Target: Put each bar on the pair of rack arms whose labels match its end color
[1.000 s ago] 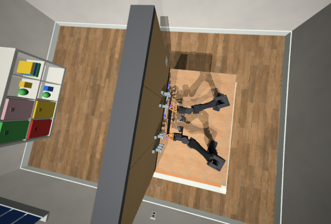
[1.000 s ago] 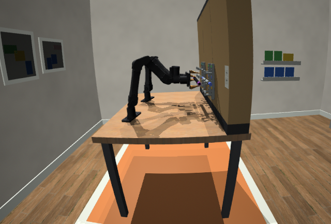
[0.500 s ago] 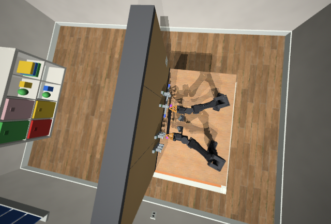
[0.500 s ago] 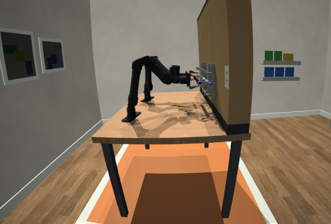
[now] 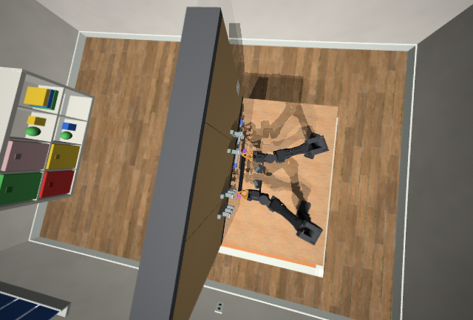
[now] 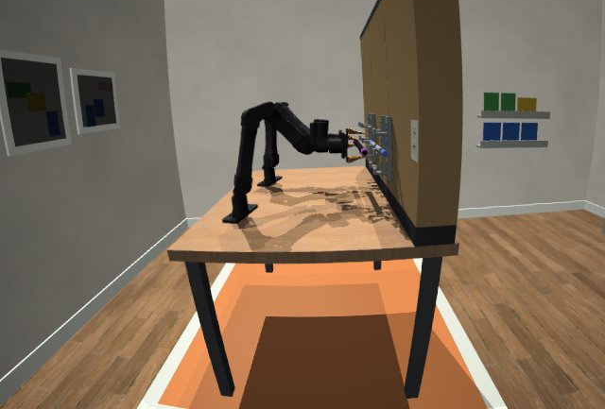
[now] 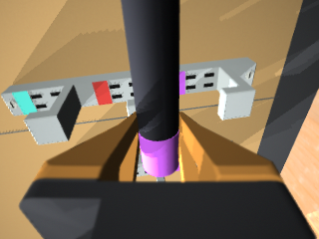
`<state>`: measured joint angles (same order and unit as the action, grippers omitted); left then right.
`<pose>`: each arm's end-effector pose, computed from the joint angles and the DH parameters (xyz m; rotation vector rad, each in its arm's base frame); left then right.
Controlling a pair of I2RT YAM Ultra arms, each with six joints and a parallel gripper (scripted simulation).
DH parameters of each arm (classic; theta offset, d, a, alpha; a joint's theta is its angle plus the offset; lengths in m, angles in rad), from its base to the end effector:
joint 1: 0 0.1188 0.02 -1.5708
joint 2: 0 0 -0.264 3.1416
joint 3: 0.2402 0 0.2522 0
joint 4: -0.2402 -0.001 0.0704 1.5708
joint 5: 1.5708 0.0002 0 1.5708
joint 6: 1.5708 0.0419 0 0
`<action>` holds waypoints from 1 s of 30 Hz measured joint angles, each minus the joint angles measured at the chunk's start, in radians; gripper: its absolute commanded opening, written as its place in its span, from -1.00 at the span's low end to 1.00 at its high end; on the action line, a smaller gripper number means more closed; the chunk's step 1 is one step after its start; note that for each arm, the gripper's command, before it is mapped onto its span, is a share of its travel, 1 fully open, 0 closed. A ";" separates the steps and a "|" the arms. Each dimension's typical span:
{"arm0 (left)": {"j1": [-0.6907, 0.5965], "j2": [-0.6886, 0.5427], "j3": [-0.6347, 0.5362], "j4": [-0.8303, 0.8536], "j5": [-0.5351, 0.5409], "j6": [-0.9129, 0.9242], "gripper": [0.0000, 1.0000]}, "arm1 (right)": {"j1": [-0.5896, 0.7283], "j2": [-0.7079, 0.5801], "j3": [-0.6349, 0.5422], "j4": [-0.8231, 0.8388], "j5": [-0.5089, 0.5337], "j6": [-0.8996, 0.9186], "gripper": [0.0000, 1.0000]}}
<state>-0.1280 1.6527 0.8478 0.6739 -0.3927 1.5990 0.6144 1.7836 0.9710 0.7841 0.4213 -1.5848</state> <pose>0.3620 -0.0294 0.2325 1.2173 1.4725 1.3849 0.3332 0.2153 0.2369 -1.3320 1.0686 -1.0741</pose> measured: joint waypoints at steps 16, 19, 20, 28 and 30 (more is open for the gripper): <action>0.000 -0.002 0.000 -0.010 0.000 0.000 -1.00 | 0.027 -0.053 -0.099 0.016 0.028 0.000 1.00; 0.000 -0.009 0.000 -0.012 0.000 0.001 -1.00 | 0.033 -0.070 -0.116 0.019 0.035 0.000 1.00; 0.000 -0.010 0.000 -0.012 0.000 0.001 -1.00 | 0.035 -0.076 -0.123 0.020 0.037 0.000 1.00; 0.000 -0.014 0.000 -0.018 0.000 0.001 -1.00 | 0.058 -0.122 -0.177 0.023 0.057 0.000 1.00; 0.000 -0.014 0.003 -0.023 0.000 0.001 -1.00 | 0.063 -0.134 -0.189 0.023 0.061 0.000 1.00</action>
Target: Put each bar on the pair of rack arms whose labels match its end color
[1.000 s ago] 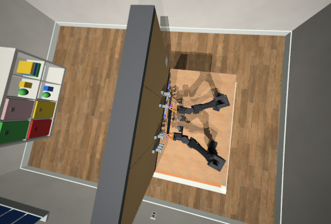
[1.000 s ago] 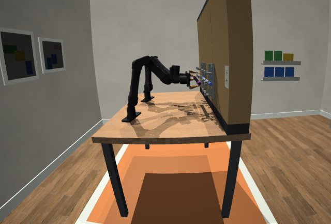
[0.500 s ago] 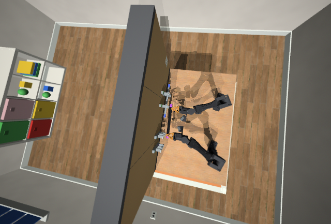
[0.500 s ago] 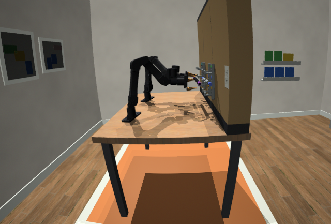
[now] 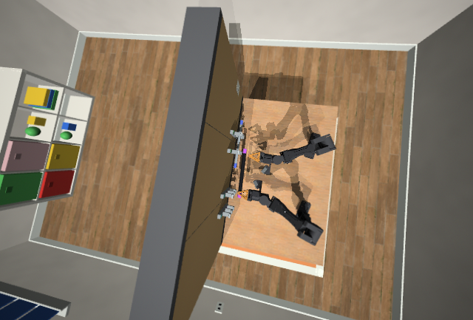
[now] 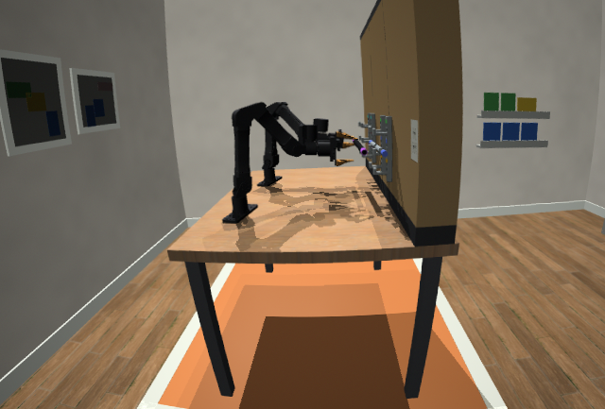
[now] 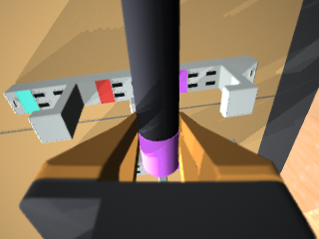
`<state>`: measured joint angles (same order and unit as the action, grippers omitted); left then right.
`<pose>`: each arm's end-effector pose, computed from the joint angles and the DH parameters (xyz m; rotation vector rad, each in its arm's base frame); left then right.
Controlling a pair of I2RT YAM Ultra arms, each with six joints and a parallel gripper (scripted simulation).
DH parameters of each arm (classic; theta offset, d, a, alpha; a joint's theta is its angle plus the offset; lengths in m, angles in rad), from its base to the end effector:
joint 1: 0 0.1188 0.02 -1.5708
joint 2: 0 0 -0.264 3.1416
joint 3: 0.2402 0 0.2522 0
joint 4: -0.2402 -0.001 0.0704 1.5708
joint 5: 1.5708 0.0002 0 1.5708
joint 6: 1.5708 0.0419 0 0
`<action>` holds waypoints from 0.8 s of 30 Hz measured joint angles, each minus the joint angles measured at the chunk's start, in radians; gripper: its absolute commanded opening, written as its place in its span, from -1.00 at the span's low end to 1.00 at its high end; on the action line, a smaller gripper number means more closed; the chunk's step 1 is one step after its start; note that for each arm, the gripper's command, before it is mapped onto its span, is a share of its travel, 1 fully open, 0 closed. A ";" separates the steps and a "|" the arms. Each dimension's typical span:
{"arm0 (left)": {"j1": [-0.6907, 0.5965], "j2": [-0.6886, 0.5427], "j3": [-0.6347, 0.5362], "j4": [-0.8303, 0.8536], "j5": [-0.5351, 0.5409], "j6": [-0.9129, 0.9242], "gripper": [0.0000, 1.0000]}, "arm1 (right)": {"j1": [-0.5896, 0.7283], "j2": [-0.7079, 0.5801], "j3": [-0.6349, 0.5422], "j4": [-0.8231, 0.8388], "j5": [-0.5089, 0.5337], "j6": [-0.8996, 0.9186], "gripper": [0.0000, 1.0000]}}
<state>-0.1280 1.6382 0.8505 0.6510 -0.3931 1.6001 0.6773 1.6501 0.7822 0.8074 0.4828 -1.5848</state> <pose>0.3604 -0.0292 0.2359 1.2234 1.4758 1.3843 0.2861 0.2064 0.2272 -1.3656 1.0763 -1.0737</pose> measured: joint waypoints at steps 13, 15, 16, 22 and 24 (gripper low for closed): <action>0.000 0.000 0.008 -0.001 0.000 0.000 -1.00 | 0.034 -0.069 -0.069 0.003 0.033 0.000 1.00; 0.000 0.000 0.008 -0.001 0.000 0.000 -1.00 | 0.040 -0.082 -0.080 0.003 0.039 0.000 1.00; 0.000 0.000 0.008 -0.001 0.000 0.000 -1.00 | 0.043 -0.088 -0.087 0.003 0.043 0.000 1.00; 0.000 0.000 0.008 -0.001 0.000 0.000 -1.00 | 0.050 -0.101 -0.097 0.003 0.053 0.000 1.00; 0.000 0.000 0.008 -0.001 0.000 0.000 -1.00 | 0.051 -0.101 -0.097 0.003 0.055 0.000 1.00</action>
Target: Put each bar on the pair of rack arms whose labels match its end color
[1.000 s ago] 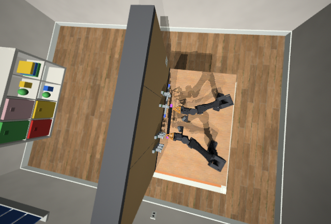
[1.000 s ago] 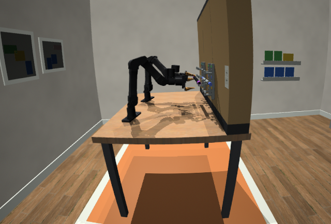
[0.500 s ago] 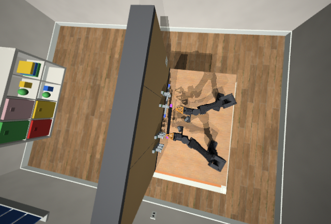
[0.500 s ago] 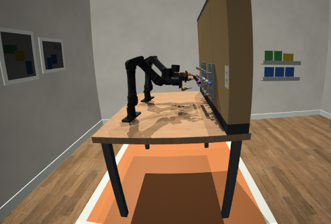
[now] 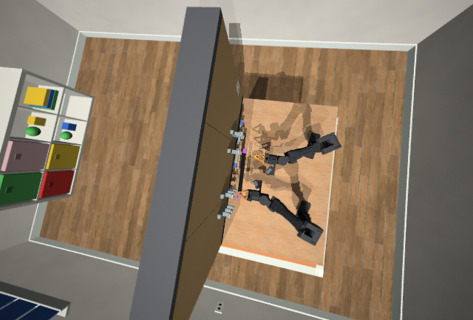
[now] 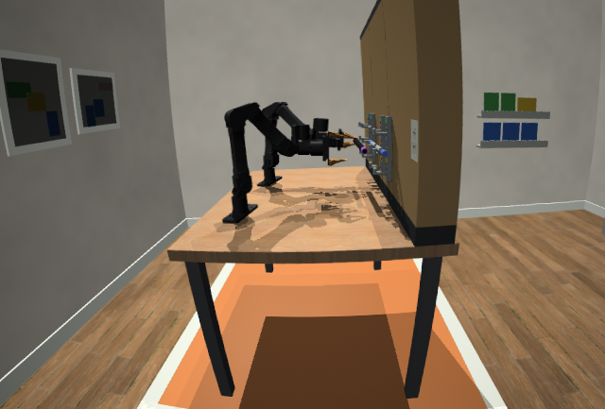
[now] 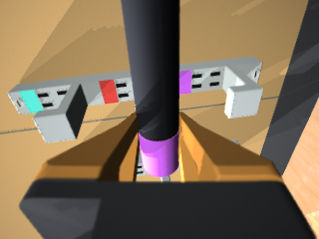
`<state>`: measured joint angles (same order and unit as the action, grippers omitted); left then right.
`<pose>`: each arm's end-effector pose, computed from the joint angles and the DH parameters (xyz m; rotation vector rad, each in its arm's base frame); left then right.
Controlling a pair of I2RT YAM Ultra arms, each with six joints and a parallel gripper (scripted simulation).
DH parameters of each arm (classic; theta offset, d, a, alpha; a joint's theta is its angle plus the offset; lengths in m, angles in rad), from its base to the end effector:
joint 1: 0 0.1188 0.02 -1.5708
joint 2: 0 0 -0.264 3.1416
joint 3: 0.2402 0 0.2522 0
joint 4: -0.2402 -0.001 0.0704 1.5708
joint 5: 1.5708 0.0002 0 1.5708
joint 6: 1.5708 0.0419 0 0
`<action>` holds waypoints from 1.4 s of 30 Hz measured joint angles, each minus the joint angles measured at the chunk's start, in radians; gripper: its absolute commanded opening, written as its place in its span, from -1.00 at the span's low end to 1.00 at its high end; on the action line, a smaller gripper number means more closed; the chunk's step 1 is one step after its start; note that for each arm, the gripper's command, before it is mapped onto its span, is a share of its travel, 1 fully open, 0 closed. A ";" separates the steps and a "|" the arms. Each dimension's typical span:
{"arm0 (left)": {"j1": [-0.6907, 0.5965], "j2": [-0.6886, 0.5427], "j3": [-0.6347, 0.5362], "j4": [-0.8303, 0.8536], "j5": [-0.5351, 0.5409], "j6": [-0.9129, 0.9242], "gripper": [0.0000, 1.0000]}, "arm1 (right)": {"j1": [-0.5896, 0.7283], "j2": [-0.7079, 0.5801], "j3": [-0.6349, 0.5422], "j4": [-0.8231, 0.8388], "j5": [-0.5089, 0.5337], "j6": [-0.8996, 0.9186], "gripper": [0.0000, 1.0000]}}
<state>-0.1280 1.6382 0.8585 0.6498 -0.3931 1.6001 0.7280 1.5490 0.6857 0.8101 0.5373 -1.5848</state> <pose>0.3615 -0.0293 0.2383 1.2171 1.4716 1.3863 0.2564 0.2012 0.2297 -1.3571 1.0746 -1.0792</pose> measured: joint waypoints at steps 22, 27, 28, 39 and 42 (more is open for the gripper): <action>0.000 0.000 0.000 0.001 0.000 0.000 -1.00 | 0.000 0.000 0.000 0.000 0.003 0.000 1.00; 0.000 0.000 0.000 0.005 0.000 0.000 -1.00 | 0.000 0.000 0.000 0.000 0.003 0.000 1.00; 0.000 0.000 0.000 0.005 0.000 0.000 -1.00 | 0.000 0.000 0.000 0.000 0.003 0.000 1.00; 0.000 0.000 0.000 0.018 0.000 0.000 -1.00 | 0.000 0.000 0.000 0.000 0.003 0.000 1.00; 0.000 0.000 0.000 0.022 0.000 0.000 -1.00 | 0.000 0.000 0.000 0.000 0.003 0.000 1.00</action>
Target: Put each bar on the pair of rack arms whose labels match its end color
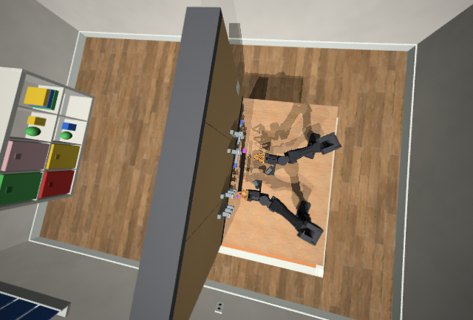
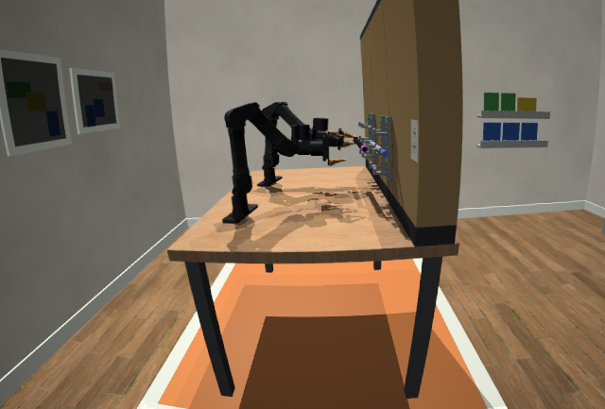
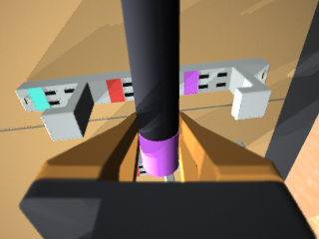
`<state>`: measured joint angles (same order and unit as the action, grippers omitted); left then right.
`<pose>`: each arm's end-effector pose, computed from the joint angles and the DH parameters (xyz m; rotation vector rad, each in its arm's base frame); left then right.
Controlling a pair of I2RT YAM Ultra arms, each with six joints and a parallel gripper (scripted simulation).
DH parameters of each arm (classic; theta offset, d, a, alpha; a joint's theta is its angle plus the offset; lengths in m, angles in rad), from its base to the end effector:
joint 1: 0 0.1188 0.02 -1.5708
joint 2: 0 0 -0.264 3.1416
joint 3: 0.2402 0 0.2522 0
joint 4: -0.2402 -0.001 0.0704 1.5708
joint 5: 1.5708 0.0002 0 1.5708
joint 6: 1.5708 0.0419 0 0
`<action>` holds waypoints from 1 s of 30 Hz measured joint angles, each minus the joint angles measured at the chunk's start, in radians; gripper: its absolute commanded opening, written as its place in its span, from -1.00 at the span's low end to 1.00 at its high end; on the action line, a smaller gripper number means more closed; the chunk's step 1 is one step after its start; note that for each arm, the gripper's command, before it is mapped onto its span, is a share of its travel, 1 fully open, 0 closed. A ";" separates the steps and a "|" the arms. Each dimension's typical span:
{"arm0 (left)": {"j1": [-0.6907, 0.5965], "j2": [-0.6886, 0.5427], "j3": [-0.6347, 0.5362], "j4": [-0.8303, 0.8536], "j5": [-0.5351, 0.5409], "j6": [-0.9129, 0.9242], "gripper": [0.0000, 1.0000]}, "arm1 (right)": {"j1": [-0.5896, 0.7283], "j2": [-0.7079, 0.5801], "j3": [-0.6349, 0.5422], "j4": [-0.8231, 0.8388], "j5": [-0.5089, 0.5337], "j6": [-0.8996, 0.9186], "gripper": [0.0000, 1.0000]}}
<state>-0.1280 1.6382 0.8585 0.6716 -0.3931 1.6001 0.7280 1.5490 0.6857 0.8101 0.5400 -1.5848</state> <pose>0.3618 -0.0294 0.2407 1.1968 1.4582 1.3928 0.2565 0.2011 0.2297 -1.3560 1.0766 -1.0813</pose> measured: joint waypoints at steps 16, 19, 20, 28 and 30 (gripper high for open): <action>0.000 0.015 -0.007 0.036 0.000 0.000 -1.00 | 0.000 0.000 0.000 0.000 0.000 0.000 1.00; 0.000 0.019 -0.015 0.041 0.000 0.000 -1.00 | 0.000 0.000 0.000 0.000 0.000 0.000 1.00; 0.000 0.021 -0.016 0.042 0.000 0.000 -1.00 | 0.000 0.000 0.000 0.000 0.000 0.000 1.00; 0.000 0.022 -0.021 0.050 0.000 0.000 -1.00 | 0.000 0.000 0.000 0.000 -0.007 0.000 1.00; 0.000 0.022 -0.021 0.053 0.000 0.000 -1.00 | -0.003 0.000 0.000 0.000 -0.013 0.000 1.00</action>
<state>-0.1280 1.6604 0.8375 0.7250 -0.3931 1.6001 0.7254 1.5490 0.6857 0.8101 0.5270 -1.5848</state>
